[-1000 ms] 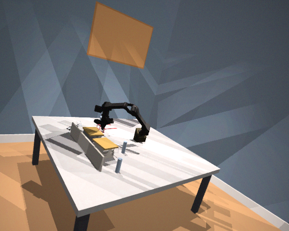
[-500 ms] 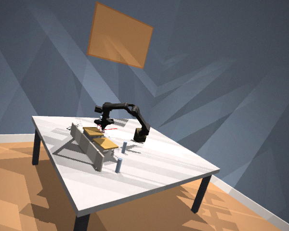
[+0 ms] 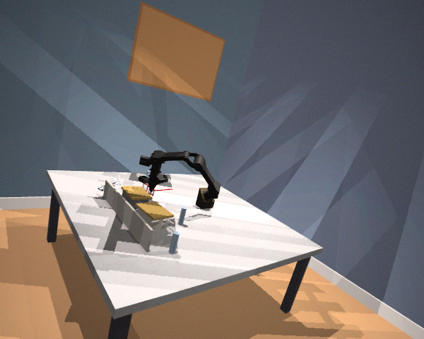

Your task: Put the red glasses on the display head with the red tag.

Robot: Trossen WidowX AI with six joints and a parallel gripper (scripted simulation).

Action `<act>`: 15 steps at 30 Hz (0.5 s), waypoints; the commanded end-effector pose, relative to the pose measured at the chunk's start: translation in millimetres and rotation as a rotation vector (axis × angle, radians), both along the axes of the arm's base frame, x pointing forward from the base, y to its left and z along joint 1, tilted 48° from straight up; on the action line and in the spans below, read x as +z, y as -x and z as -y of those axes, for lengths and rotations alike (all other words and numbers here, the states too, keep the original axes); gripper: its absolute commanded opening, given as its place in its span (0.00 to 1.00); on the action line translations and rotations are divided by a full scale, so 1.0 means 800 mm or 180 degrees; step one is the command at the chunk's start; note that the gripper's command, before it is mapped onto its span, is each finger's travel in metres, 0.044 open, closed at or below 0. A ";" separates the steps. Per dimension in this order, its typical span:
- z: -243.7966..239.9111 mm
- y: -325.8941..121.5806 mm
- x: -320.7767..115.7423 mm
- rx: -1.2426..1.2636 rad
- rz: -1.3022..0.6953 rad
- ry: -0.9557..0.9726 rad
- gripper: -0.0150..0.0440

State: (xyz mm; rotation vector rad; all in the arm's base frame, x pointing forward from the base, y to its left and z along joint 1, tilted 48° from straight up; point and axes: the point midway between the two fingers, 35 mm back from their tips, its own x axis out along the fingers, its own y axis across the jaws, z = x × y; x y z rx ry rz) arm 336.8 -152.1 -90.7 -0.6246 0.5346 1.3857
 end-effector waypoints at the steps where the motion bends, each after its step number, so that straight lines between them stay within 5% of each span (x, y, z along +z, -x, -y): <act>1: 0.001 -0.001 0.001 -0.0017 0.0003 -0.0007 0.25; 15: 0.002 -0.001 -0.001 -0.0017 0.0003 -0.0006 0.25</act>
